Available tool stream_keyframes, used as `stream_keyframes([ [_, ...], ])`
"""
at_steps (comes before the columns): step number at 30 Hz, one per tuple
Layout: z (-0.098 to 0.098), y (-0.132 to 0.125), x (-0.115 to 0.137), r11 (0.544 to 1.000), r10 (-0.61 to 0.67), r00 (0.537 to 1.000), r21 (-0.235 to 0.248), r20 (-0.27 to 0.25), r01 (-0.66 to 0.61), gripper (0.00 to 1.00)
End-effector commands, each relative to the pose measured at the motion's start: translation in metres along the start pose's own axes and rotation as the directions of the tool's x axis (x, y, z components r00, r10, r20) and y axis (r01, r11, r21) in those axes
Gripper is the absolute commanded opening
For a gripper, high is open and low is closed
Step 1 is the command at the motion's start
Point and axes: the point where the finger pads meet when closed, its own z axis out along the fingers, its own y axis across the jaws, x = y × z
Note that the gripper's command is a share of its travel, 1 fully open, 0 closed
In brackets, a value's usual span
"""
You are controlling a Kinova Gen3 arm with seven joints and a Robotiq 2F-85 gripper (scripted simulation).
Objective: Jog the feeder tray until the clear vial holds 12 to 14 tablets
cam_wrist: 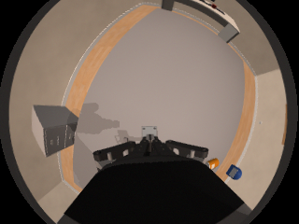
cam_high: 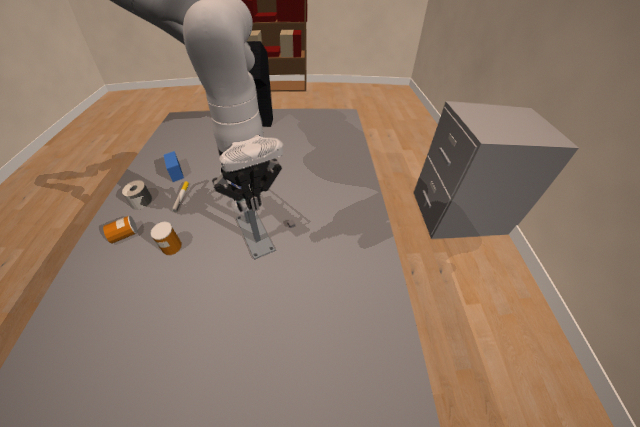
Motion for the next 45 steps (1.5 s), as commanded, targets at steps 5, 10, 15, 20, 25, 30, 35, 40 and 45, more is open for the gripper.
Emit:
stream_keyframes([
  [5,0.002,0.000,-0.007,1.000,-0.001,1.000,0.000,0.001,0.001,0.00],
  [10,0.006,0.000,-0.016,1.000,-0.001,1.000,0.000,0.001,0.001,0.00],
  [15,0.008,0.000,-0.020,1.000,-0.001,1.000,0.000,0.001,0.001,0.00],
  [20,0.008,0.000,-0.021,1.000,-0.001,1.000,0.000,0.001,0.001,0.00],
  [25,0.008,0.000,-0.021,1.000,-0.001,1.000,0.000,0.001,0.001,0.00],
  [30,0.006,0.000,-0.016,1.000,-0.001,1.000,0.000,0.001,0.001,0.00],
  [35,0.001,0.000,-0.002,1.000,-0.001,1.000,0.000,0.001,0.001,0.00],
  [40,-0.001,0.000,0.002,1.000,-0.001,1.000,0.000,0.001,0.001,0.00],
  [45,-0.002,0.000,0.003,1.000,-0.001,1.000,0.000,0.001,0.001,0.00],
])
